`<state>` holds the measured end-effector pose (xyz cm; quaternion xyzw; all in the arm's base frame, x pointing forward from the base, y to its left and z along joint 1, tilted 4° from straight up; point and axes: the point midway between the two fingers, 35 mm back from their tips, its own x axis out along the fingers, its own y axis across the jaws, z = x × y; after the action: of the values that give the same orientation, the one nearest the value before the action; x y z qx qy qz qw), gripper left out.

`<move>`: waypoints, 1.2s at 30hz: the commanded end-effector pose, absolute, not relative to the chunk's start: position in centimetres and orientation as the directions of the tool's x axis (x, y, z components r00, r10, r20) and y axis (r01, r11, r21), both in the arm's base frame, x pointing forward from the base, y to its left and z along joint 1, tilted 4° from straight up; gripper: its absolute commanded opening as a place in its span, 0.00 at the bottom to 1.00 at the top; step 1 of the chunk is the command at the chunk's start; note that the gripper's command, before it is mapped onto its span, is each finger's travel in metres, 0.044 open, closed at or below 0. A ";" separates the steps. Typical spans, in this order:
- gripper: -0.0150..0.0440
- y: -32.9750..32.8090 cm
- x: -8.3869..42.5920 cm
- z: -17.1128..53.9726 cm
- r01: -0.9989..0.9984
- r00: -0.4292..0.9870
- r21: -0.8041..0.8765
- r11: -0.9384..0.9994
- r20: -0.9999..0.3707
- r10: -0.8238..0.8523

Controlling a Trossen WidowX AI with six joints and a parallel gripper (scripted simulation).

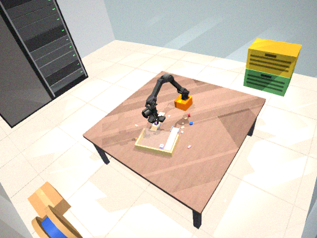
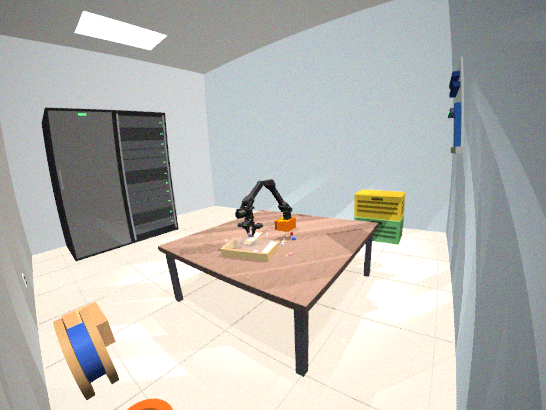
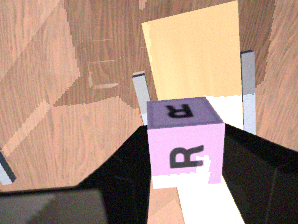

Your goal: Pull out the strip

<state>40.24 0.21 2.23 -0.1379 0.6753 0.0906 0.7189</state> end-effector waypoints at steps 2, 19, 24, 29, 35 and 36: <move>0.25 0.2 38.6 3.1 -0.314 0.074 -0.080 0.946 -0.995 -0.059; 0.25 0.2 33.7 2.9 -0.310 0.067 -0.075 0.948 -0.996 -0.057; 0.25 0.2 31.9 2.7 -0.312 0.068 -0.077 0.947 -0.996 -0.058; 0.25 0.2 30.4 2.5 -0.314 0.068 -0.078 0.946 -0.996 -0.059; 0.25 0.4 30.2 5.0 -0.314 0.069 -0.076 0.946 -0.996 -0.058; 0.25 0.4 30.2 5.6 -0.314 0.068 -0.077 0.946 -0.996 -0.058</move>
<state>29.87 0.34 3.74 -0.1369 0.6848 0.0924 0.7098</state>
